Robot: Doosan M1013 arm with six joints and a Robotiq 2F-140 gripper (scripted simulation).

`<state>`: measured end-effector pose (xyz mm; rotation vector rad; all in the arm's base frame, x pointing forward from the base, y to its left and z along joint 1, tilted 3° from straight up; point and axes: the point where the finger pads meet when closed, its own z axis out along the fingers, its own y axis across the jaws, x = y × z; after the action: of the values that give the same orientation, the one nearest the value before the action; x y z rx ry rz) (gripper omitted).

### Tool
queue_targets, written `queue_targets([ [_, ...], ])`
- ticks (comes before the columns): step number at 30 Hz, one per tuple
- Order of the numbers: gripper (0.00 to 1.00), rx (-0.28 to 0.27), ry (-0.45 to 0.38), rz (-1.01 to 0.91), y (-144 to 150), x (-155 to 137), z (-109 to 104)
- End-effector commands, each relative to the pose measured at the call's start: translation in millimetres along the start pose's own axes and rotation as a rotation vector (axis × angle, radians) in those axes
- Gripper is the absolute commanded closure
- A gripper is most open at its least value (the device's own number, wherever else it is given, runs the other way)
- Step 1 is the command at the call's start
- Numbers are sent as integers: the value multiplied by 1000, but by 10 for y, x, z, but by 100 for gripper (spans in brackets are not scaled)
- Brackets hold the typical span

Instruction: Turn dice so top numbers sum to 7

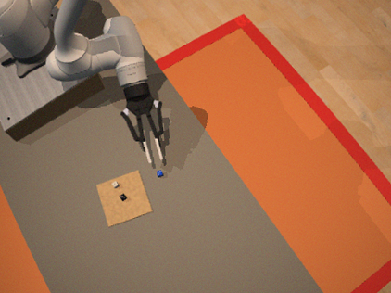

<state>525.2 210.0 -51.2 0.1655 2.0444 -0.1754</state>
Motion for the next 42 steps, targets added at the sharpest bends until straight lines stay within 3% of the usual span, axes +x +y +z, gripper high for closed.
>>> queue_targets([
  [1, 81, 0, 0, 0, 0, -20, -11],
  [13, 81, 0, 0, 0, 0, -435, -231],
  [25, 81, 24, 2, -8, -55, -497, -218],
  [29, 81, 116, 17, -38, -270, -589, -111],
  [33, 81, 279, 83, -87, -657, -694, 26],
  [35, 81, 279, 83, -87, -657, -694, 26],
  [37, 81, 371, 151, -113, -878, -717, 73],
  [42, 81, 478, 282, -140, -1130, -698, 92],
])
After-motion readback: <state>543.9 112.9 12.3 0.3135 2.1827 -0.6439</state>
